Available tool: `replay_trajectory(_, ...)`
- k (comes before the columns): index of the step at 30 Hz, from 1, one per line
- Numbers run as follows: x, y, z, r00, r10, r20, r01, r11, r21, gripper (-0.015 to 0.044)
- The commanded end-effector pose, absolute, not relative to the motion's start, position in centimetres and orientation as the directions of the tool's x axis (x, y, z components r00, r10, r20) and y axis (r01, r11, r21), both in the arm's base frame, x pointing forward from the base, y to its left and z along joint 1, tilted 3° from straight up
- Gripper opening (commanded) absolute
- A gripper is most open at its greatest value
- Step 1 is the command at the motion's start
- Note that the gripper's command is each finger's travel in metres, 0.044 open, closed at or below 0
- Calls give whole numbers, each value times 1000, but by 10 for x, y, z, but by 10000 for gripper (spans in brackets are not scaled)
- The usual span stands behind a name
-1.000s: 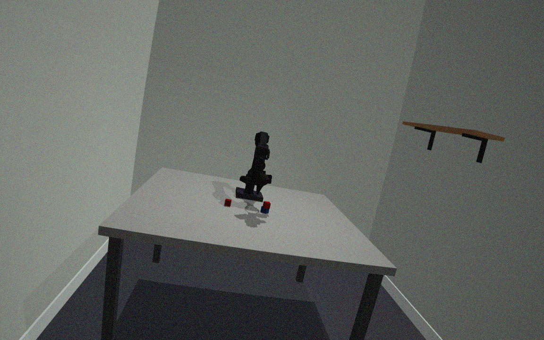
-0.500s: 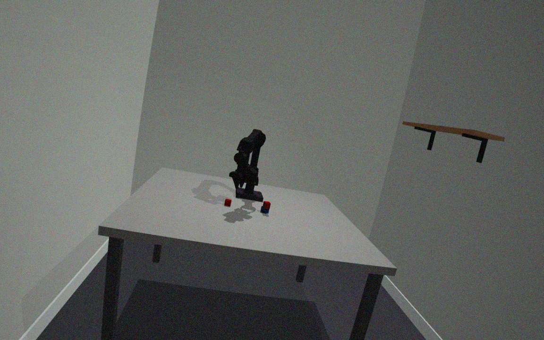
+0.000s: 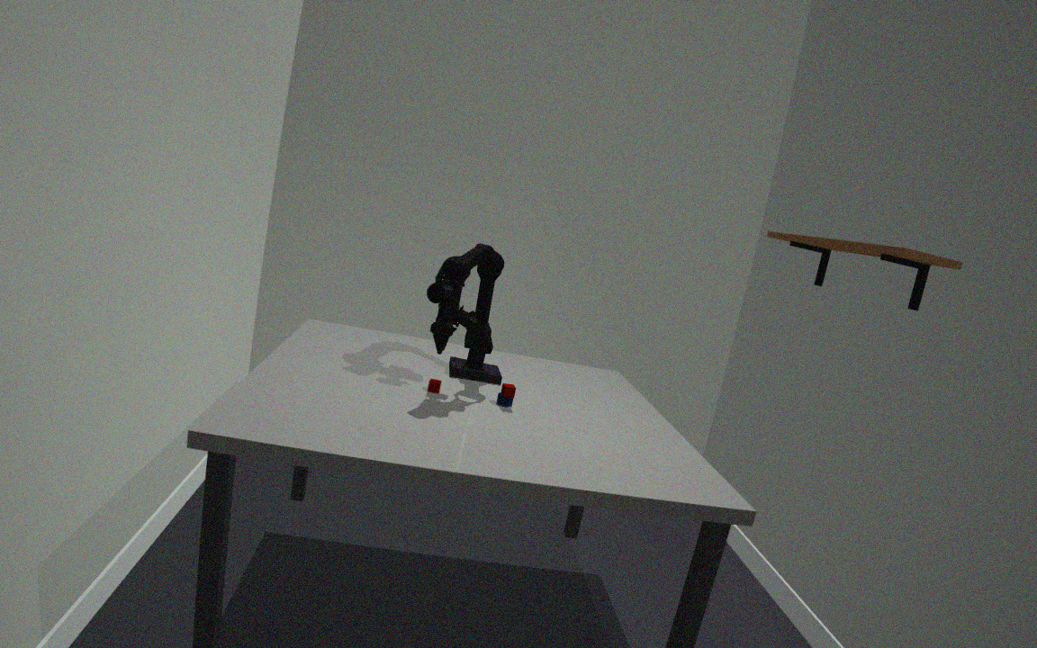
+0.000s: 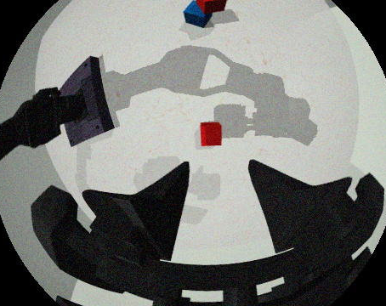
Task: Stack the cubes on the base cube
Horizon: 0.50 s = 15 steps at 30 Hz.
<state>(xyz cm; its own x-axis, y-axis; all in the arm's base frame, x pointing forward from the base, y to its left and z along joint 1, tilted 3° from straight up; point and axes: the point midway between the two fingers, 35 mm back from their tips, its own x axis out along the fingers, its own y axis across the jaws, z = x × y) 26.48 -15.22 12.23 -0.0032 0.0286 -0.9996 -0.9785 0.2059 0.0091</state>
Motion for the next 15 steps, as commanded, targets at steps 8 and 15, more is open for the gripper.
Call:
replay_trajectory(8,263,-151,62,-8,26,-1000,-980,199,14,265)
replay_trajectory(15,263,-151,50,-8,26,-1000,-980,199,14,265)
